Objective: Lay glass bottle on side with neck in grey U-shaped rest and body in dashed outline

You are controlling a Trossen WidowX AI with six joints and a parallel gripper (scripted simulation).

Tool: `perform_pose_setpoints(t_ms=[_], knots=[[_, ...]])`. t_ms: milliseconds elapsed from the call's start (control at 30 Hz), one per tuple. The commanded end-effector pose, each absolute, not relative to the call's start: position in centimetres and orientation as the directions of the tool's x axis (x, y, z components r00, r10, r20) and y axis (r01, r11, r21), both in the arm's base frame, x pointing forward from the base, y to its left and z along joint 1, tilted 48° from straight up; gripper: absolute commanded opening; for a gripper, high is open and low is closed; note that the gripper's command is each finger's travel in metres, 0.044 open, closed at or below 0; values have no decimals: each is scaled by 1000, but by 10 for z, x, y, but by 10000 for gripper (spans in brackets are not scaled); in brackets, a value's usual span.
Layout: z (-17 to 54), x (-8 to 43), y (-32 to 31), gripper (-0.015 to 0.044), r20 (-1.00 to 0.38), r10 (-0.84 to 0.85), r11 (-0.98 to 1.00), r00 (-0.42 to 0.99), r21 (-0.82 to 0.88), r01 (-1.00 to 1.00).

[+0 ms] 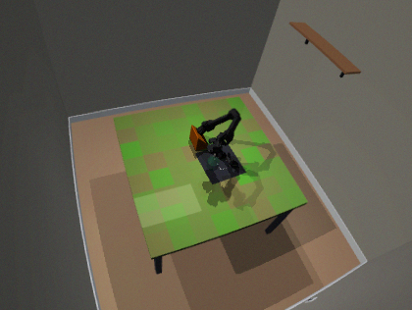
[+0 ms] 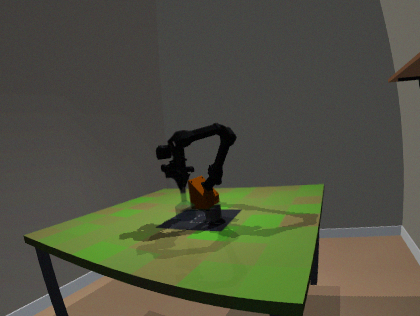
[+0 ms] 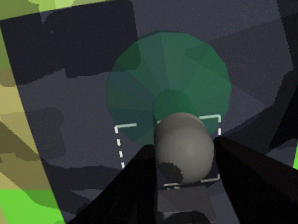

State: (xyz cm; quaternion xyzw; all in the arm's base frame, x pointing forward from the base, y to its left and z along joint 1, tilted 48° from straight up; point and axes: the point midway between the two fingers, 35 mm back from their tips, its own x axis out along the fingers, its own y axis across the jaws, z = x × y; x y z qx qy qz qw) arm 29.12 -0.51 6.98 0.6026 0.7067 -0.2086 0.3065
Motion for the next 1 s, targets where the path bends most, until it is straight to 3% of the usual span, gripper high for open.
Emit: perform_pose_setpoints(t_ms=[0,967], knots=[[70,291,-3,106,-680,728,182,-86,71,981],[84,289,2,106,-692,717,189,-86,74,979]])
